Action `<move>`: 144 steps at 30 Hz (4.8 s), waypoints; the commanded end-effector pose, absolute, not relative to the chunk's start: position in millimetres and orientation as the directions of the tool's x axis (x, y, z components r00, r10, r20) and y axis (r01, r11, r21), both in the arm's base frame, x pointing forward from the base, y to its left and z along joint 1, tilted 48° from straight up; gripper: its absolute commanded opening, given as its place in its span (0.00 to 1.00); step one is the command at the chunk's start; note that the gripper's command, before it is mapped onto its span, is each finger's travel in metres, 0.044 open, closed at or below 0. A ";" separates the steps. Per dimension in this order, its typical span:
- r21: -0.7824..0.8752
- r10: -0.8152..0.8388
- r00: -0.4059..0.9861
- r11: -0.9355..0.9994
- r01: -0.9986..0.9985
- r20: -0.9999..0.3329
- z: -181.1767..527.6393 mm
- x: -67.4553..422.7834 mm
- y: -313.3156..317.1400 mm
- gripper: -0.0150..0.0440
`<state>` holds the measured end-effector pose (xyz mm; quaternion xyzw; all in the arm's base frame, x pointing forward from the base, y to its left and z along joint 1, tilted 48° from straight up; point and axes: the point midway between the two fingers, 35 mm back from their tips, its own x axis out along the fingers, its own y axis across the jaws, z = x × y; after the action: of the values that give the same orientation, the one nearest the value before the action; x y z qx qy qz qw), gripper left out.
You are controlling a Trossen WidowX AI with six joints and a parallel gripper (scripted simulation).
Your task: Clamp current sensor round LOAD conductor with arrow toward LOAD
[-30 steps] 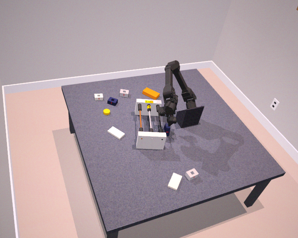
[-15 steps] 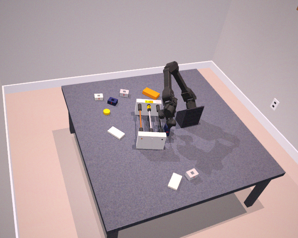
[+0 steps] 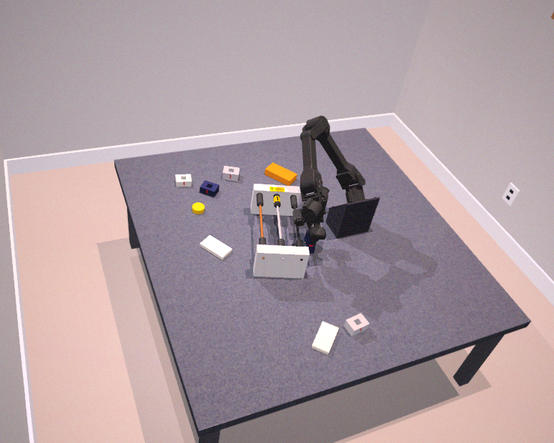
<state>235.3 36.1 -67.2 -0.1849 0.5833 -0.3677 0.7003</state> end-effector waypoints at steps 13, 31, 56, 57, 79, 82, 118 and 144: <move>-0.690 -0.733 0.047 0.659 0.299 -0.679 -72.5 234.6 29.3 0.79; -0.689 -0.731 0.048 0.661 0.298 -0.681 -67.3 236.3 37.2 0.45; -0.688 -0.733 0.045 0.656 0.310 -0.679 17.4 228.3 127.1 0.25; -0.682 -0.733 0.046 0.653 0.329 -0.679 17.7 229.9 127.1 0.25; -0.205 -0.728 0.049 0.256 0.945 -0.683 32.3 300.1 116.7 0.25; -0.114 -0.729 0.050 0.174 0.978 -0.683 34.8 309.7 113.5 0.25; 0.270 -0.735 0.050 -0.184 0.945 -0.676 26.3 351.3 74.7 0.25; 0.273 -0.734 0.048 -0.190 0.943 -0.677 11.7 352.0 58.3 0.25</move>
<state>352.0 58.0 11.5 0.3722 0.1399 -0.6751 0.6214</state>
